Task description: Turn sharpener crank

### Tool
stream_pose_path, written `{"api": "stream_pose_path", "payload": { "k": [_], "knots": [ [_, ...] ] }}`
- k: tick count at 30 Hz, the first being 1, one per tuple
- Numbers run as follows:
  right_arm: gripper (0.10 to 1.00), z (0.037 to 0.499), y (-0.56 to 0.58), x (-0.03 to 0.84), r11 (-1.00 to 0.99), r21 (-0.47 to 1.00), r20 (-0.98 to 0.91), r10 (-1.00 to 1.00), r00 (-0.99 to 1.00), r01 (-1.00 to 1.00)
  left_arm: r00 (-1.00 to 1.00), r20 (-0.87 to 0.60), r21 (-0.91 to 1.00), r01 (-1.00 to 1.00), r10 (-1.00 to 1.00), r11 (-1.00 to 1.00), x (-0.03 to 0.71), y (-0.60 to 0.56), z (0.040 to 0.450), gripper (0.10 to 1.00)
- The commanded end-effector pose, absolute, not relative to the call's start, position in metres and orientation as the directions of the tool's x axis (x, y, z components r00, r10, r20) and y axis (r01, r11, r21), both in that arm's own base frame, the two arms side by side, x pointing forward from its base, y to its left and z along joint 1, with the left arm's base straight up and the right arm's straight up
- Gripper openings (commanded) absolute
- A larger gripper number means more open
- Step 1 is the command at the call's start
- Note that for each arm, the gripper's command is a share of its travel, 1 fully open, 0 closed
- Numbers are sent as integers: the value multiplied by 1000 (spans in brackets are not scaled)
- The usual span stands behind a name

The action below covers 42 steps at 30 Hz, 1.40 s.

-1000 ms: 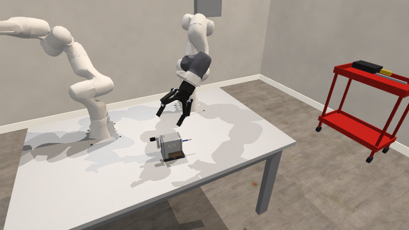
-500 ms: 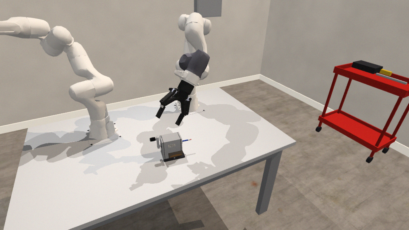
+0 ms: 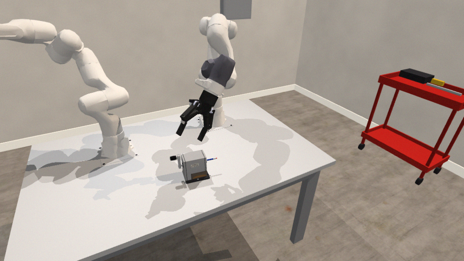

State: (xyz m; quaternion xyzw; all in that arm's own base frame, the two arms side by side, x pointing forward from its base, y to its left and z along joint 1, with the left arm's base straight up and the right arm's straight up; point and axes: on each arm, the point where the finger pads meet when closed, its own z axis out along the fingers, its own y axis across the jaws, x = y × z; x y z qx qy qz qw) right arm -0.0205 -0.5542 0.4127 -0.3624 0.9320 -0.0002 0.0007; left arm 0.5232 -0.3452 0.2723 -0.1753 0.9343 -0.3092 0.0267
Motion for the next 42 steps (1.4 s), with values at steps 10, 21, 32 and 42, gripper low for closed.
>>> {"api": "stream_pose_path", "payload": {
  "k": [10,21,32,42],
  "knots": [
    [1000,413,-554,-21,734,0,0,-679,-734,-679,-878,142,-522,-459,-457,719,522,-350,272,1000],
    [1000,413,-554,-21,734,0,0,-679,-734,-679,-843,169,-480,-523,-512,704,522,-355,273,1000],
    [1000,413,-554,-21,734,0,0,-679,-734,-679,-810,186,-444,-574,-556,688,522,-359,274,1000],
    [1000,413,-554,-21,734,0,0,-679,-734,-679,-762,203,-395,-638,-615,661,521,-365,274,1000]
  ]
}}
